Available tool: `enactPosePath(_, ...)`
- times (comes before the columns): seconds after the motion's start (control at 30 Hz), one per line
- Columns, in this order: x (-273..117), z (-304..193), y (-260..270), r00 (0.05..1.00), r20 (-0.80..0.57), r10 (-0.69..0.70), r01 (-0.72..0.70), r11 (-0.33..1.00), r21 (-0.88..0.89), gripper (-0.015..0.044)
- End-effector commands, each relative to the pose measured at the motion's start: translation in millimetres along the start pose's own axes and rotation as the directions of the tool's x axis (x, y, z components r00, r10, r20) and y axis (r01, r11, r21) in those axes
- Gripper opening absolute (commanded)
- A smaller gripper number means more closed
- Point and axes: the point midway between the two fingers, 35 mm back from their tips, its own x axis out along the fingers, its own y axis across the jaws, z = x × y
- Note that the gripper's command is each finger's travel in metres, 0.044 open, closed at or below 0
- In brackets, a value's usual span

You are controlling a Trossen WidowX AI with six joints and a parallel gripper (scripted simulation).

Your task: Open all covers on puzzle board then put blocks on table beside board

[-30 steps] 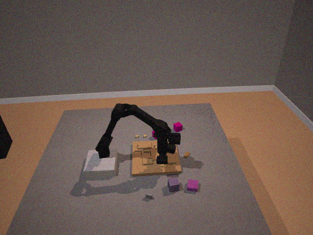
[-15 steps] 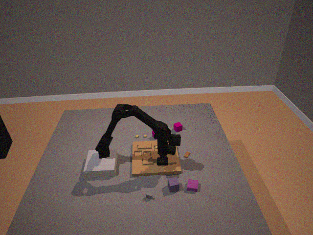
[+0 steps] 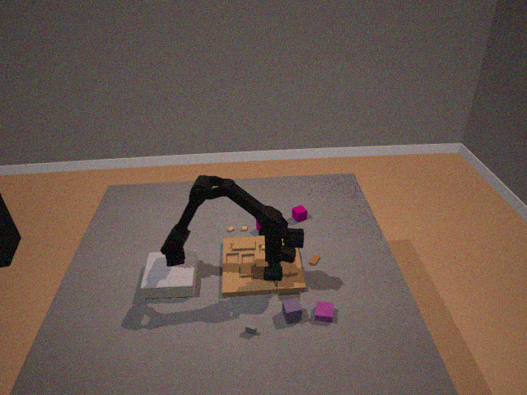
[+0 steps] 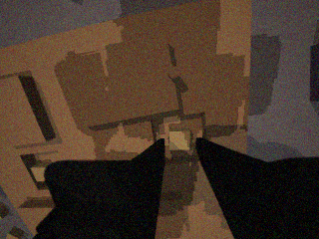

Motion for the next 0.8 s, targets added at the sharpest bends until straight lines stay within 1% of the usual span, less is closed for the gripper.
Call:
enactPosePath(0.0, 2.8, -1.9, -0.1, 1.0, -0.006, -0.001, 0.001, 1.0, 0.003, 0.0144)
enactPosePath(0.53, 12.9, -2.0, -0.1, 1.0, -0.006, -0.001, 0.001, 1.0, 0.003, 0.0144)
enactPosePath(0.77, 9.9, 0.5, -0.1, 1.0, 0.002, 0.0, 0.0, 1.0, 0.0, 0.0097)
